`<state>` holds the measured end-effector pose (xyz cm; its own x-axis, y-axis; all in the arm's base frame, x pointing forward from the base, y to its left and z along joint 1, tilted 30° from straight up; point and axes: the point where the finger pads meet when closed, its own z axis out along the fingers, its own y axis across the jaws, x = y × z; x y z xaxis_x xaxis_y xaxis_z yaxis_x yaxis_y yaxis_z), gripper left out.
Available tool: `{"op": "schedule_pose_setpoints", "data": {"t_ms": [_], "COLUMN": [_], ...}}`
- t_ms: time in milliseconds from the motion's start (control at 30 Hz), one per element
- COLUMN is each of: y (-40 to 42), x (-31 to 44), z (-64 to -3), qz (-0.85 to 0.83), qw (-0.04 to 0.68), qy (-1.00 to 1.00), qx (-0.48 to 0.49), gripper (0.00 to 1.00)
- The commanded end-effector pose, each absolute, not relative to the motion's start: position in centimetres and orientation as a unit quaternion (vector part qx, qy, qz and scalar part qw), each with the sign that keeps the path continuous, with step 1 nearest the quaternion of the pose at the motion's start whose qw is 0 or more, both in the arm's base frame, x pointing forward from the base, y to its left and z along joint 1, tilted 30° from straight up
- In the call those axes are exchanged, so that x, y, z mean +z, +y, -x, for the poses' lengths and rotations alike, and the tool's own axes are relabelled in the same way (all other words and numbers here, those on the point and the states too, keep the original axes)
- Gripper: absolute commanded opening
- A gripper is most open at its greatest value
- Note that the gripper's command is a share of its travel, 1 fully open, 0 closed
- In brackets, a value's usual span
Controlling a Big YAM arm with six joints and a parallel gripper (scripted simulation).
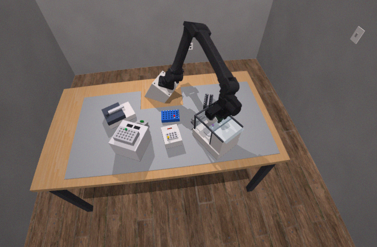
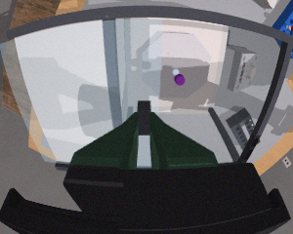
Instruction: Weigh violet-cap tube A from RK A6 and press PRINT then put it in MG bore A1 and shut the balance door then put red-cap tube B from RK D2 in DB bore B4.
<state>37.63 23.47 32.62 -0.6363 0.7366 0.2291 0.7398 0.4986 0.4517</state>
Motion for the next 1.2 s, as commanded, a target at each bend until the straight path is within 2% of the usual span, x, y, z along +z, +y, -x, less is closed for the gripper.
{"op": "schedule_pose_setpoints", "data": {"t_ms": [0,1167], "y": [22.9,21.5], "x": [33.4,31.9], "z": [-37.2,-34.9], "qz": [0.422,0.422], "qw": [-0.005,-0.004], "qy": [-0.865,-0.865], "qx": [-0.273,-0.271], "gripper": [0.06,0.06]}}
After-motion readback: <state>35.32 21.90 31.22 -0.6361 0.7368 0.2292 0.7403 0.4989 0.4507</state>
